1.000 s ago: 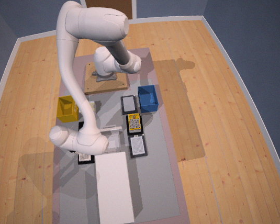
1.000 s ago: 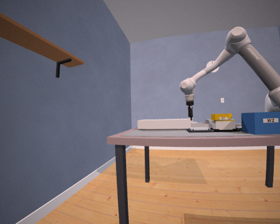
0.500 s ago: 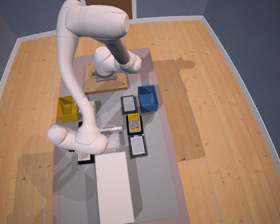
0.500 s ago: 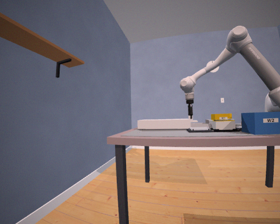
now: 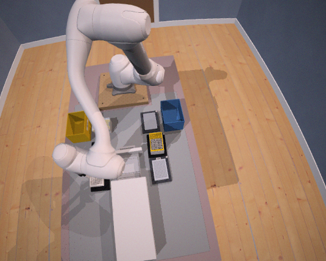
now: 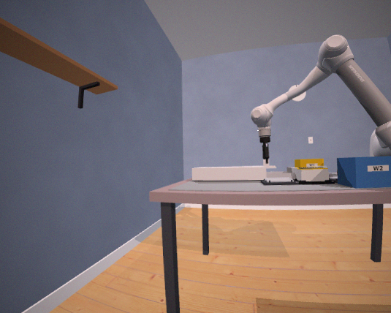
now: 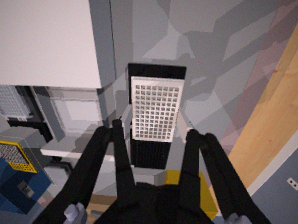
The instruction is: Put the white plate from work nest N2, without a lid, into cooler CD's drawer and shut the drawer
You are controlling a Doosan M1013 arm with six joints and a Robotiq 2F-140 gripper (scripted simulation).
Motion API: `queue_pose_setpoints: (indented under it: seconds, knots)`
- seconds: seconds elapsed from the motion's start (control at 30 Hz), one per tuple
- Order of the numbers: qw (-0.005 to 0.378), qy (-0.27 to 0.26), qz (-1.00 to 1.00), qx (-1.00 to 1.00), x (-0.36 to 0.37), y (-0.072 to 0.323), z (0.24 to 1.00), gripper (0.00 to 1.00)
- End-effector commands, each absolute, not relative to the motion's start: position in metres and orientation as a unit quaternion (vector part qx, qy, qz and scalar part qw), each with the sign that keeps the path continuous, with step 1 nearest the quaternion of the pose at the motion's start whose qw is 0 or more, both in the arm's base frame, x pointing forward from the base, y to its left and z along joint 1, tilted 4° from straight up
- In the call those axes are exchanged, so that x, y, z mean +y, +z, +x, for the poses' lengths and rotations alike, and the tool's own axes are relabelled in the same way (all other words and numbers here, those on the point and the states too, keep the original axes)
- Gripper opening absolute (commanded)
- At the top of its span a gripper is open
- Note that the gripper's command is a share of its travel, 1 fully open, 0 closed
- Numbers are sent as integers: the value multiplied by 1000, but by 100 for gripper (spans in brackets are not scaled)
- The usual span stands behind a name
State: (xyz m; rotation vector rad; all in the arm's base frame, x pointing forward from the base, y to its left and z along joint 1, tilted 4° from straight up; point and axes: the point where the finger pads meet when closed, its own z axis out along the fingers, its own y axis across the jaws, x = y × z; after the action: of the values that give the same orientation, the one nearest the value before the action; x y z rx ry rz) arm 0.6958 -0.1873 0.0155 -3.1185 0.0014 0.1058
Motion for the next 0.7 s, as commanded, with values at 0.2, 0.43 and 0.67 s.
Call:
queue_pose_setpoints:
  seconds: [0.2, 0.43, 0.67]
  knots:
    - [11, 34, -999, 0, -188, 28, 697, 0]
    - [11, 34, -999, 0, -188, 35, 697, 0]
    - [11, 34, -999, 0, -188, 44, 698, 0]
